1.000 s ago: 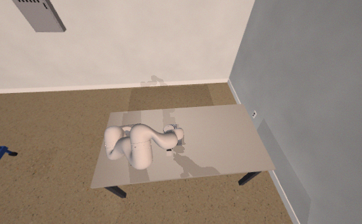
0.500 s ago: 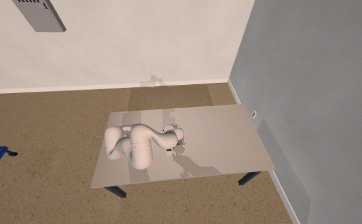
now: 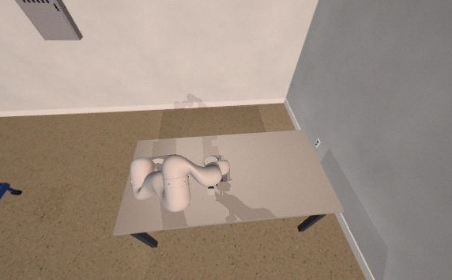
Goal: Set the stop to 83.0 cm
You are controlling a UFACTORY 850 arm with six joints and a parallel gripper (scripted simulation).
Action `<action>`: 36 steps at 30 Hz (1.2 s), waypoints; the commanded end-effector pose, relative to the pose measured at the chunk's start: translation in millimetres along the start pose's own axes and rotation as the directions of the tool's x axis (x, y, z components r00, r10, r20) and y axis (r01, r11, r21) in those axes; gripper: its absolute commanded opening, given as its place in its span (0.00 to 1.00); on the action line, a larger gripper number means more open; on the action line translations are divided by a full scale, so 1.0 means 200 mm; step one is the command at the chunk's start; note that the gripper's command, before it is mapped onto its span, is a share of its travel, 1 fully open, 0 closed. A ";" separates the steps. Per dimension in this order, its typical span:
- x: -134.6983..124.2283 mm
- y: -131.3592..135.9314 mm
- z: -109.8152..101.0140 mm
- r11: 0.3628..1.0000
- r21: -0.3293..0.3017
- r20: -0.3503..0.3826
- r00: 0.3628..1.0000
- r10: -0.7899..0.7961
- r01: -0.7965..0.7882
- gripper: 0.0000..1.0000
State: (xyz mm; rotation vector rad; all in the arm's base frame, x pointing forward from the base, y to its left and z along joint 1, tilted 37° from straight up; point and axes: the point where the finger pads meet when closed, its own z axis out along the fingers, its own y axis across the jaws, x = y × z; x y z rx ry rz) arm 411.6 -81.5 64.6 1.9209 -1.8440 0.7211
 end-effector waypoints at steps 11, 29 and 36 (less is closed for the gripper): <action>0.00 0.00 -0.48 1.000 0.001 0.000 1.000 0.001 -0.001 0.57; 0.00 0.00 -0.50 1.000 0.001 0.000 1.000 0.001 -0.001 0.57; -0.09 -0.17 -0.50 1.000 0.001 0.000 1.000 0.001 -0.001 0.57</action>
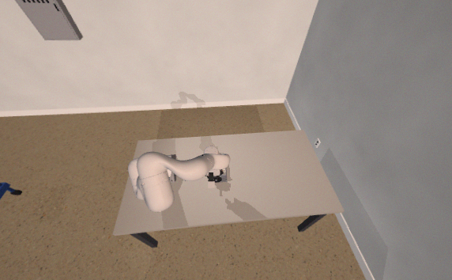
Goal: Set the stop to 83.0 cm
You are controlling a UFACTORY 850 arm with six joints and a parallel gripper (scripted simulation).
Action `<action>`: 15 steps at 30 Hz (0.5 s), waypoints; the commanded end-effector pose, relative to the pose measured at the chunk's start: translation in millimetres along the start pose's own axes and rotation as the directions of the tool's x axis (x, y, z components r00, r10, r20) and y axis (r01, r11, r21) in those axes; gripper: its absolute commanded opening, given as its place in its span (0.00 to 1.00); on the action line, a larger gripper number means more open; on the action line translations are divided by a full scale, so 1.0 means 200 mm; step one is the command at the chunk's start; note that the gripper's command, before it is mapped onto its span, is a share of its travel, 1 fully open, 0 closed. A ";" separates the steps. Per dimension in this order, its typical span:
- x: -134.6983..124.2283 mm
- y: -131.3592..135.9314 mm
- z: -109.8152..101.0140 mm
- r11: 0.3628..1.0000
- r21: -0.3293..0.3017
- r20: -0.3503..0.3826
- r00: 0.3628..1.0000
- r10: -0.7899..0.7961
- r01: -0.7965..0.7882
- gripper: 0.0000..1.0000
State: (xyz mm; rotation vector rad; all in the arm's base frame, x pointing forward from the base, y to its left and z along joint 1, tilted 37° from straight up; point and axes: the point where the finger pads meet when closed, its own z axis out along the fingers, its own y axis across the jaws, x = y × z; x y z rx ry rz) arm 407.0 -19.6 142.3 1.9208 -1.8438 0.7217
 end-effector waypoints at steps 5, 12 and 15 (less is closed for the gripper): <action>-0.17 -0.33 0.00 1.000 0.001 0.001 1.000 0.001 -0.001 0.57; -0.25 -0.48 0.00 1.000 0.001 0.001 1.000 0.001 -0.001 0.57; -0.25 -0.48 0.00 1.000 0.001 0.001 1.000 0.001 -0.001 0.57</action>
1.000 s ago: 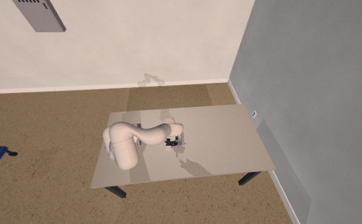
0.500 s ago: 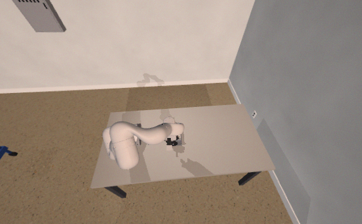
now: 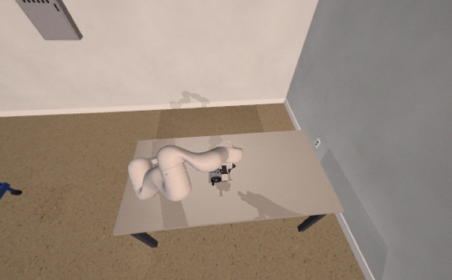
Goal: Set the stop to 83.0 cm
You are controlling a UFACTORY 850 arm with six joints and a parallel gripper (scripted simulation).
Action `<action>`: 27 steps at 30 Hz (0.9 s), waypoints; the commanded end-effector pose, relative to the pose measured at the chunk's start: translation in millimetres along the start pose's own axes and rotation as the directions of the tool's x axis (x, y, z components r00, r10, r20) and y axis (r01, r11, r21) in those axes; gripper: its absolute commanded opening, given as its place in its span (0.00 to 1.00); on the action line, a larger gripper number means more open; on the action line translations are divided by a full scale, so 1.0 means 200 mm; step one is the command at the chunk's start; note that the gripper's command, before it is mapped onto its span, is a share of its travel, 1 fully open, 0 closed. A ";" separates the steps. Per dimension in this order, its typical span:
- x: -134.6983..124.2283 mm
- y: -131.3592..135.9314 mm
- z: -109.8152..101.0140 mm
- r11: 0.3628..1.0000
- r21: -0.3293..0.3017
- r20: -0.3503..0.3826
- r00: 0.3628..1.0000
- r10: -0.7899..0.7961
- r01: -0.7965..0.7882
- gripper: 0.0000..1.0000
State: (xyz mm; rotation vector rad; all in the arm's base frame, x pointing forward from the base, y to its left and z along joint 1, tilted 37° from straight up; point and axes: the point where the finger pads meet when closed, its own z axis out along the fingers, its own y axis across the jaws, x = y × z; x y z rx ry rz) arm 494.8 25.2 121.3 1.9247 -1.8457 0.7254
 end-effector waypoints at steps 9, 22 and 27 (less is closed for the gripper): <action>-0.02 -0.04 0.10 1.000 -0.004 -0.001 1.000 0.000 0.000 0.57; -0.02 -0.04 0.10 1.000 -0.004 -0.001 1.000 0.000 0.000 0.57; -0.02 -0.04 0.10 1.000 -0.004 -0.001 1.000 0.000 0.000 0.57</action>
